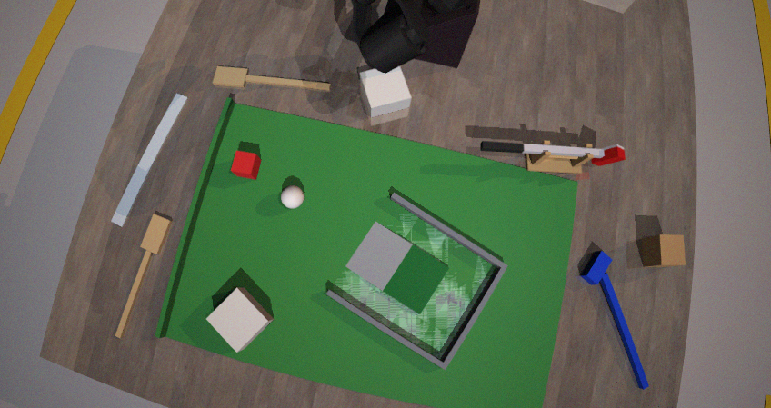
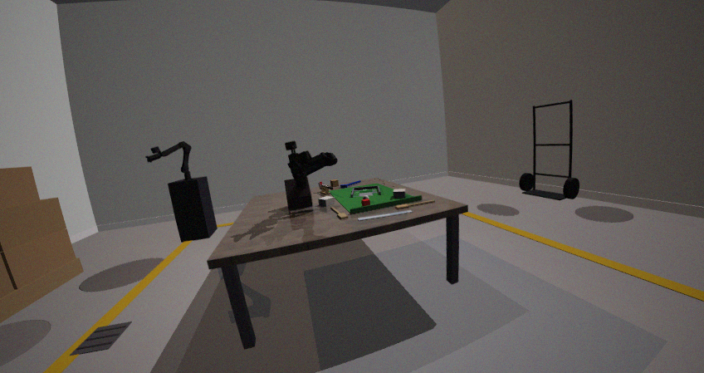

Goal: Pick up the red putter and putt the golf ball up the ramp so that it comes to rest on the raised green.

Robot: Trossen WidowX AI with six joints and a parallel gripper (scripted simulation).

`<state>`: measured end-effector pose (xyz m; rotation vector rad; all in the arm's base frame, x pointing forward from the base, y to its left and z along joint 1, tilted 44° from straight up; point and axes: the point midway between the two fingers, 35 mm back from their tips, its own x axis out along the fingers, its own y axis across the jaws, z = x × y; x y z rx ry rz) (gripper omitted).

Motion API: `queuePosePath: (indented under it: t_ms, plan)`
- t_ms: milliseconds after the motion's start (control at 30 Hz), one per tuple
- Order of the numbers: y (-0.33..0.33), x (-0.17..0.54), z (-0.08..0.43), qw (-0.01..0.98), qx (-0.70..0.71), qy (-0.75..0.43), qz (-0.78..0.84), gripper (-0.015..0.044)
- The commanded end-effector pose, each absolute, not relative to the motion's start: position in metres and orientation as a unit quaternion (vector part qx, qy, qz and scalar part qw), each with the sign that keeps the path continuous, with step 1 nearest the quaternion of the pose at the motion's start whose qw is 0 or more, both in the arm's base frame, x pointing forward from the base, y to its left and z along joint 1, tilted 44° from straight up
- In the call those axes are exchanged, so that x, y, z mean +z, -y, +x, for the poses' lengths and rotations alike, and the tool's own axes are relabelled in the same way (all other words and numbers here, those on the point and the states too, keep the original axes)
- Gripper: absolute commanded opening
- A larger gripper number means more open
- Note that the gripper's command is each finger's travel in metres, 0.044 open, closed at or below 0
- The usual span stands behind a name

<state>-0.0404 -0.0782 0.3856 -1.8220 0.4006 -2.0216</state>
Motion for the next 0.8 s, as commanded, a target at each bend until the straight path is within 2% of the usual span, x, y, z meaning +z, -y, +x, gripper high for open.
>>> queuePosePath:
  t_ms: [0,33,300,500,767]
  plan:
    - [0.079,0.386,-0.041,0.196,-0.722,-0.141,-0.649,0.0426]
    - [0.080,0.386,-0.043,0.201,-0.725,-0.137,-0.645,0.0440]
    - [0.107,0.391,-0.074,0.287,-0.760,-0.076,-0.578,0.0440]
    - [0.158,0.383,-0.090,0.395,-0.774,-0.040,-0.494,0.0440]
    - [0.243,0.352,-0.069,0.552,-0.745,-0.040,-0.373,0.0440]
